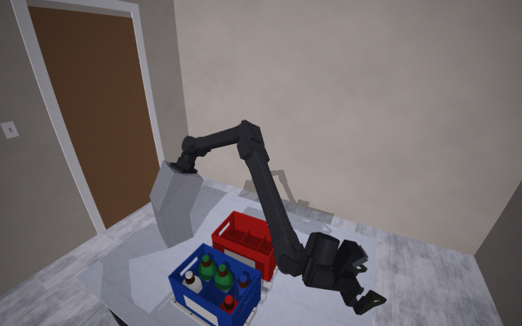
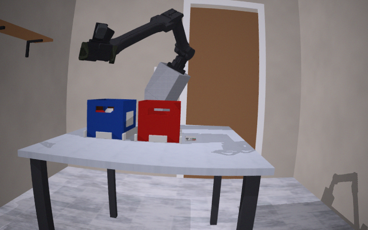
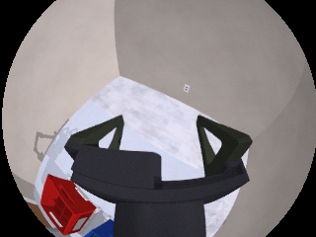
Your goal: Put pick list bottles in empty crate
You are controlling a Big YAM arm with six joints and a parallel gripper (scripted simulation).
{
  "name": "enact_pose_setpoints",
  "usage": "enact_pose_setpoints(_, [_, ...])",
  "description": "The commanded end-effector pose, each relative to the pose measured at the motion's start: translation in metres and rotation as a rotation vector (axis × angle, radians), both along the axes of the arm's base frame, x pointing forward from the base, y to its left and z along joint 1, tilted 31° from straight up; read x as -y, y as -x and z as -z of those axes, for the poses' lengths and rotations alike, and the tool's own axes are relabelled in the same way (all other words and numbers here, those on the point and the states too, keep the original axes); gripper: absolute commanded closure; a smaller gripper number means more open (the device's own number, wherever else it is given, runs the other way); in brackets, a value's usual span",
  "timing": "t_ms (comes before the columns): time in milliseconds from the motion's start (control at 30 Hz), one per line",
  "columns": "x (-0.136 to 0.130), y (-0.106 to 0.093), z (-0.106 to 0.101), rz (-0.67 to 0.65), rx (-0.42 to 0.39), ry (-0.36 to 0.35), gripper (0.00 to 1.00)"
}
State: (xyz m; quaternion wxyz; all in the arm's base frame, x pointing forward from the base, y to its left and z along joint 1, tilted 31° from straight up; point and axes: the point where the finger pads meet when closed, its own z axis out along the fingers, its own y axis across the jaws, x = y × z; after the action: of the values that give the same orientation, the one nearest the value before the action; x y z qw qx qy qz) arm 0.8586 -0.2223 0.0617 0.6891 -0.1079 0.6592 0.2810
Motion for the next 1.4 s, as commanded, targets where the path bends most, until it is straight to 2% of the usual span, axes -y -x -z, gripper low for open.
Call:
enact_pose_setpoints(0, [0.005,0.0,-0.01,0.006,0.014,0.006,0.0])
enact_pose_setpoints(33, [0.005,0.0,-0.01,0.006,0.014,0.006,0.0])
enact_pose_setpoints(67, [0.0,0.0,0.0,0.0,0.0,0.0,0.39])
enact_pose_setpoints(1167, [0.0,0.0,0.0,0.0,0.0,0.0,0.39])
enact_pose_setpoints(1200, [0.025,0.006,-0.03,0.023,0.016,0.005,0.39])
enact_pose_setpoints(1367, [0.036,0.013,-0.051,0.023,0.012,0.0,0.39])
